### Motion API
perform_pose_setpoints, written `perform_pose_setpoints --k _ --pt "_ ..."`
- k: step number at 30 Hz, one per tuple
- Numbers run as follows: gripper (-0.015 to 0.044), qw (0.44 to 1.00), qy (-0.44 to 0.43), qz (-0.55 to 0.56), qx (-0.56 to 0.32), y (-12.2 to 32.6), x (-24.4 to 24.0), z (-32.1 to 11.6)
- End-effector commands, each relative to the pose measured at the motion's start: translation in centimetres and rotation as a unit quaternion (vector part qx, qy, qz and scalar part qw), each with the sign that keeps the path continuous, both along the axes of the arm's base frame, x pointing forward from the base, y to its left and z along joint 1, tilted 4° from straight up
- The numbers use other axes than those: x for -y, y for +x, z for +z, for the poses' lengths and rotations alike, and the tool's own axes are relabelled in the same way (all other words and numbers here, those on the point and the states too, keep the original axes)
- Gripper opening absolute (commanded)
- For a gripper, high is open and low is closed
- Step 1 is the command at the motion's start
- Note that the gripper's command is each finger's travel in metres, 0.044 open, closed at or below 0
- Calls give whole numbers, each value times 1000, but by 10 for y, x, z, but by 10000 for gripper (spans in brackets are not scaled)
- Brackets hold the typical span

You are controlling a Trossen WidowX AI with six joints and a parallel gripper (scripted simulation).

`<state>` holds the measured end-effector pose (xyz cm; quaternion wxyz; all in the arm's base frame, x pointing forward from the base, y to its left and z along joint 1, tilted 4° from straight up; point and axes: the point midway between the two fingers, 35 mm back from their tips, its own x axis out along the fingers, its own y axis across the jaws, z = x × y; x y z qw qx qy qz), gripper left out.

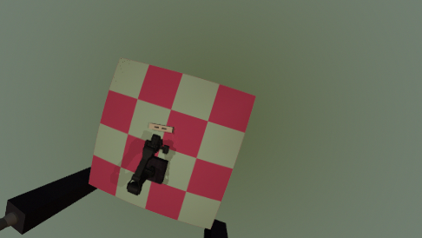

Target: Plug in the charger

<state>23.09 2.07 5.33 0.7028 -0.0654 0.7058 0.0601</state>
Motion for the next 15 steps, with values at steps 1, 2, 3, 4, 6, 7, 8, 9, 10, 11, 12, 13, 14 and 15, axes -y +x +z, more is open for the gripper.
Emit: perform_pose_setpoints --k 1,2,3,4,6,7,8,9,10,11,12,13,14,15 --pt "440 999 -16 50 -6 3 -7 -3" --pt "440 998 -20 63 -8 4 -9 -4" --pt "440 997 -23 75 -10 4 -11 -5" --pt "440 996 -27 88 -12 4 -13 -6" --pt "440 993 -34 113 -16 4 -17 -8" --pt "440 992 -37 123 -17 3 -18 -9" --pt "440 991 -39 129 -18 3 -19 -9" --pt "440 990 -39 131 -19 3 -20 -10" --pt "440 990 -39 131 -19 3 -20 -10" --pt "440 990 -39 131 -19 3 -20 -10" --pt "440 990 -39 131 -19 3 -20 -10" --pt "440 990 -39 131 -19 3 -20 -10" --pt "440 990 -39 131 -19 3 -19 -11" --pt "440 990 -39 131 -19 4 -19 -12"
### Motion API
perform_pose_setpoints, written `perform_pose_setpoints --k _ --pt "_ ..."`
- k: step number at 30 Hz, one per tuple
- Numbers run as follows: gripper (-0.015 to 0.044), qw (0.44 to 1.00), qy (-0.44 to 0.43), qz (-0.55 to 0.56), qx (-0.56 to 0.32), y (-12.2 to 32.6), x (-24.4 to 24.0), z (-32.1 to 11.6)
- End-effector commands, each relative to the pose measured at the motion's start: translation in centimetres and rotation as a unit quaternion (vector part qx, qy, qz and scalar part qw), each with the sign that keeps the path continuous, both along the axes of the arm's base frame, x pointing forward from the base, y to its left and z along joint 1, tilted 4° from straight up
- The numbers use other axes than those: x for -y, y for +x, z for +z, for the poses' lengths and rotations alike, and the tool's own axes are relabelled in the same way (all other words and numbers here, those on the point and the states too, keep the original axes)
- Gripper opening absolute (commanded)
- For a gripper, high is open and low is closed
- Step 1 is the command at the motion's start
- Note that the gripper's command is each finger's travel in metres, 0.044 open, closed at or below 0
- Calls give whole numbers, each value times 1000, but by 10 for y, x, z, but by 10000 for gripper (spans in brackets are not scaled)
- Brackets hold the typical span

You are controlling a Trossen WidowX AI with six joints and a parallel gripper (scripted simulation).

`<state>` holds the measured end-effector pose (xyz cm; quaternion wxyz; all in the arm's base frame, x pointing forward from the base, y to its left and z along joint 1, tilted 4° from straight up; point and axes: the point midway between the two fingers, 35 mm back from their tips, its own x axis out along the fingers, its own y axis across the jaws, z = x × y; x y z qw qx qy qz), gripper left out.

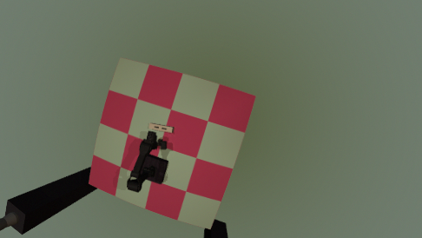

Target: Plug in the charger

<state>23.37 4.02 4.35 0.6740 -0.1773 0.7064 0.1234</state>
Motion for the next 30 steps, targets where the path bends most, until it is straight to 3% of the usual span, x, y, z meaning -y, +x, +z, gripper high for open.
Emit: perform_pose_setpoints --k 1,30 --pt "440 1000 -3 6 0 1 0 -3" --pt "440 1000 -4 6 0 4 3 -46"
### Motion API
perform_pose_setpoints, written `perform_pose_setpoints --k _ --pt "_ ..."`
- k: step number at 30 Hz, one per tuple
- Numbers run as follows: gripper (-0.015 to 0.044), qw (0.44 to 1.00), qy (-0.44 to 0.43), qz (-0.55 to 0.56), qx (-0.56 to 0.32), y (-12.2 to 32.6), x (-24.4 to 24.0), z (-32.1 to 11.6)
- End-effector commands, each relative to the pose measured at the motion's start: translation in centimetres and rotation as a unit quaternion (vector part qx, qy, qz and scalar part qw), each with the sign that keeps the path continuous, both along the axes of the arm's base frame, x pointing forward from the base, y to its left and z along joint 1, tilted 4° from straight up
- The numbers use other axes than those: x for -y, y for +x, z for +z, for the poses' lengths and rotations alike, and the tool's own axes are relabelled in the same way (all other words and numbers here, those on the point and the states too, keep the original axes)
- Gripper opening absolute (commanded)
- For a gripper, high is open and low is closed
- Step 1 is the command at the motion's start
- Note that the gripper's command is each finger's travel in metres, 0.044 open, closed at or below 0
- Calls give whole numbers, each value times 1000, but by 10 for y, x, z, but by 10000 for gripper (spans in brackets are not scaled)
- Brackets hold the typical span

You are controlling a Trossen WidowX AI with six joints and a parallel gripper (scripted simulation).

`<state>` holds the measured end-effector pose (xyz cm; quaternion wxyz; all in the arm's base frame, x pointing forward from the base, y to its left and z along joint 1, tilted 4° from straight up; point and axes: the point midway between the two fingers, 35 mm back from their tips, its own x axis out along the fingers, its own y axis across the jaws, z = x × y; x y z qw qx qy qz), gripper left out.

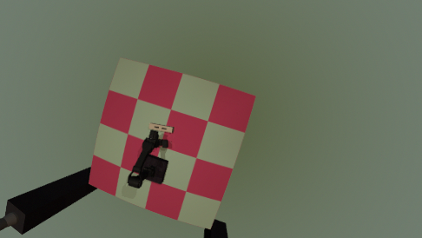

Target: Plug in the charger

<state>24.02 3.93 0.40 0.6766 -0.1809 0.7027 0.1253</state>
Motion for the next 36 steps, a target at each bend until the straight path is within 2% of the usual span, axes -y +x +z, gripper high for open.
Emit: perform_pose_setpoints --k 1,15,27,33,36 --pt "440 1000 -3 2 -5 -3 2 -8" --pt "440 1000 -4 2 -5 -3 3 -24" --pt "125 1000 0 0 -2 -1 2 -21" --pt "85 1000 0 0 -2 -1 2 -21" --pt "6 1000 -1 0 -2 -1 1 -17"
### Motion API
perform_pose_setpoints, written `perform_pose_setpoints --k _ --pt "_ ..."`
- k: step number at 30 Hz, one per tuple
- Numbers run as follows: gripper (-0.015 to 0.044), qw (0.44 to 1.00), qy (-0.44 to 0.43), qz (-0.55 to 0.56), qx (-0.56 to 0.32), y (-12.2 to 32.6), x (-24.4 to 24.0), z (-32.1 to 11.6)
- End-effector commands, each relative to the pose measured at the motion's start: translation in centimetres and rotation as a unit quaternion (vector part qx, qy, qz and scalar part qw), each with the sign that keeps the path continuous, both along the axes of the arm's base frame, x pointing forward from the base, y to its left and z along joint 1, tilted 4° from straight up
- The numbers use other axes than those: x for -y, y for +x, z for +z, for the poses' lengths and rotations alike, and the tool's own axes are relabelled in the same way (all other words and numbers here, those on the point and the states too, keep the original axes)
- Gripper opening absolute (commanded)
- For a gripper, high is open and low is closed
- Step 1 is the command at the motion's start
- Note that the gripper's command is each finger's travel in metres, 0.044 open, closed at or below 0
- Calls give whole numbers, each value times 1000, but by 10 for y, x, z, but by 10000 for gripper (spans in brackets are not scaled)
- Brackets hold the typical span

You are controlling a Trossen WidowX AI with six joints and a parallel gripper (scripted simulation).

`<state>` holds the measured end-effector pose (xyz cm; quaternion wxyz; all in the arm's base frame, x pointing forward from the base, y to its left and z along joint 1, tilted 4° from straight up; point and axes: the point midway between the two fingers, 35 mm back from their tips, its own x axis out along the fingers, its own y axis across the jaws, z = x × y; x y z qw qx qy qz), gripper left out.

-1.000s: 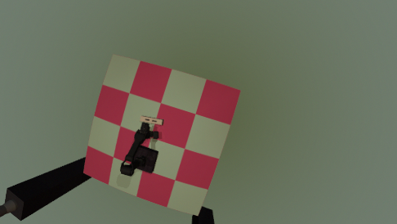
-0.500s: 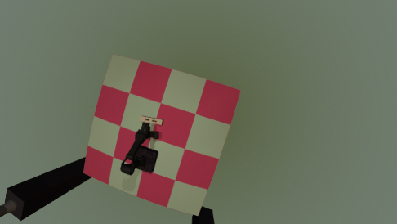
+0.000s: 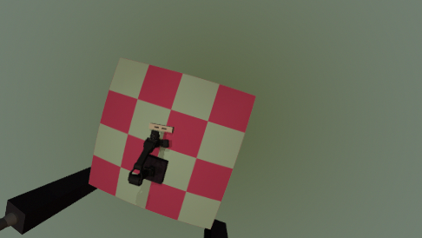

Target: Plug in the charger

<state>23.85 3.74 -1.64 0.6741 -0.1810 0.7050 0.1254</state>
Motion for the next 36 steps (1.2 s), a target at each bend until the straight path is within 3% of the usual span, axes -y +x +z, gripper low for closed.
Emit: perform_pose_setpoints --k 1,14,36 --pt "0 1000 0 0 1 1 -1 6" --pt "0 1000 -3 2 -1 -8 -2 55" --pt "0 998 3 -67 5 -6 -32 13"
